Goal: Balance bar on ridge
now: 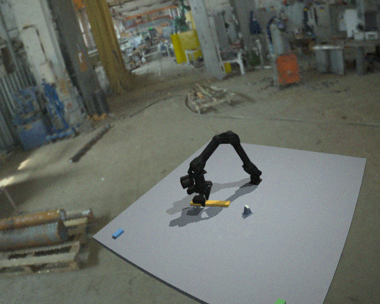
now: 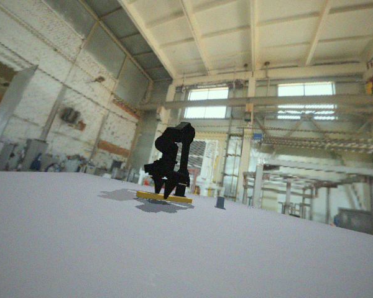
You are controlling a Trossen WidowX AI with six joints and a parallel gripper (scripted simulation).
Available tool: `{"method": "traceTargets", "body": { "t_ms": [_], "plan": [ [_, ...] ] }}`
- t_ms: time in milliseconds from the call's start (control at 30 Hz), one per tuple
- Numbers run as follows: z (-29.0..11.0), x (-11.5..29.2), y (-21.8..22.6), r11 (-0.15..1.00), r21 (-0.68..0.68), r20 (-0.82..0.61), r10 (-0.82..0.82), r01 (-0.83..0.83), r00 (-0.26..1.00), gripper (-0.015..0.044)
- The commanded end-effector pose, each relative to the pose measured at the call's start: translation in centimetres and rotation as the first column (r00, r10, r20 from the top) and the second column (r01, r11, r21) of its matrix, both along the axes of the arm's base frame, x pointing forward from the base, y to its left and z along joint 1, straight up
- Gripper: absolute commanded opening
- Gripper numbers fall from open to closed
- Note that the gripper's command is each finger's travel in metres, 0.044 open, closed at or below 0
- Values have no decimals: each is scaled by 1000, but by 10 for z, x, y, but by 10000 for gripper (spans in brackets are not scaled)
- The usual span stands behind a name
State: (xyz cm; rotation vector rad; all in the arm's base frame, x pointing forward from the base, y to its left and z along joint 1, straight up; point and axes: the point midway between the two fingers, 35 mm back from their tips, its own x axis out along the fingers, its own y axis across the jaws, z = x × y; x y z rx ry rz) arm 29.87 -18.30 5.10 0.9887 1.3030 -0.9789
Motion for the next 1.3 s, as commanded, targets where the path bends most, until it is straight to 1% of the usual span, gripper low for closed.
{"method": "traceTargets", "body": {
  "t_ms": [0,133,367,600,700,1267],
  "plan": [
    [-1,0,0,1000,-3,-2,-7,7,1000,315],
    [-1,0,0,1000,-3,-2,-7,7,1000,315],
    [0,0,0,1000,1,-1,0,0,1000,131],
    [0,0,0,1000,1,-1,0,0,1000,85],
    [3,0,0,1000,0,-1,0,0,1000,6],
    [47,2,-2,1000,-1,-1,-3,3,1000,0]
  ]
}}
